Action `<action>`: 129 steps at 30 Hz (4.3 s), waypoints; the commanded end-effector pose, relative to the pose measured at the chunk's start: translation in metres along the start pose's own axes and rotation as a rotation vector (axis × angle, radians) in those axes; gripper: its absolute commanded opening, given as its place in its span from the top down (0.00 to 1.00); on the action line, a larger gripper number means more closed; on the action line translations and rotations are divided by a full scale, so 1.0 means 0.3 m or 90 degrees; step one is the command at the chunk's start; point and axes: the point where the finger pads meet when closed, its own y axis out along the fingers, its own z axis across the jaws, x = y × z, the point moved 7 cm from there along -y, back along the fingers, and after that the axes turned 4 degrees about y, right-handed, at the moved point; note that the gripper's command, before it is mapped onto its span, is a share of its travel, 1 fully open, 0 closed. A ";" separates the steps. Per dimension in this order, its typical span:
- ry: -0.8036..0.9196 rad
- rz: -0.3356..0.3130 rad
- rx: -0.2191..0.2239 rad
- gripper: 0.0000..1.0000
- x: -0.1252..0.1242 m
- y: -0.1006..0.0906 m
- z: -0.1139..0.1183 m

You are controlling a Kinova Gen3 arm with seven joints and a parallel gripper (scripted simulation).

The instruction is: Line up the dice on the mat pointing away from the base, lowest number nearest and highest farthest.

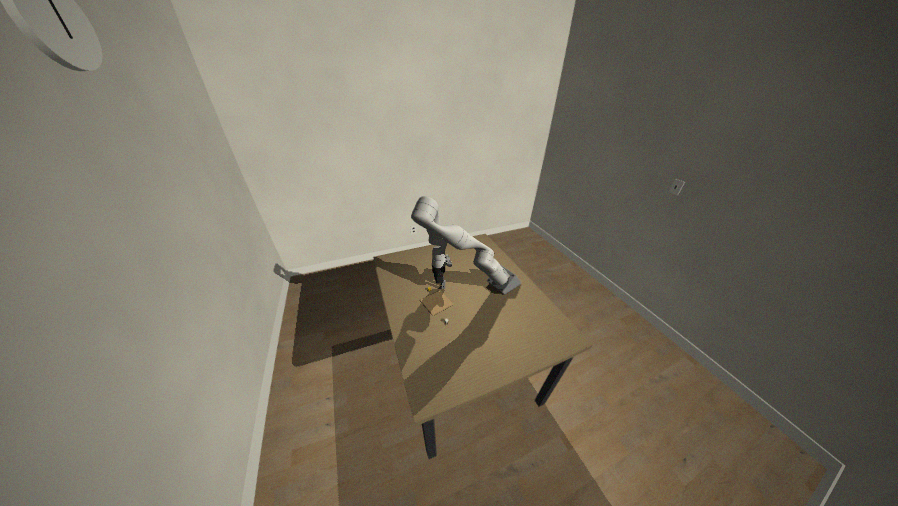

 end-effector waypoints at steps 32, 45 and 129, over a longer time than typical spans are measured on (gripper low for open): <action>0.002 0.005 0.003 0.36 -0.008 0.025 0.003; 0.002 0.005 0.003 0.36 -0.008 0.025 0.003; 0.002 0.005 0.003 0.66 -0.005 -0.256 0.001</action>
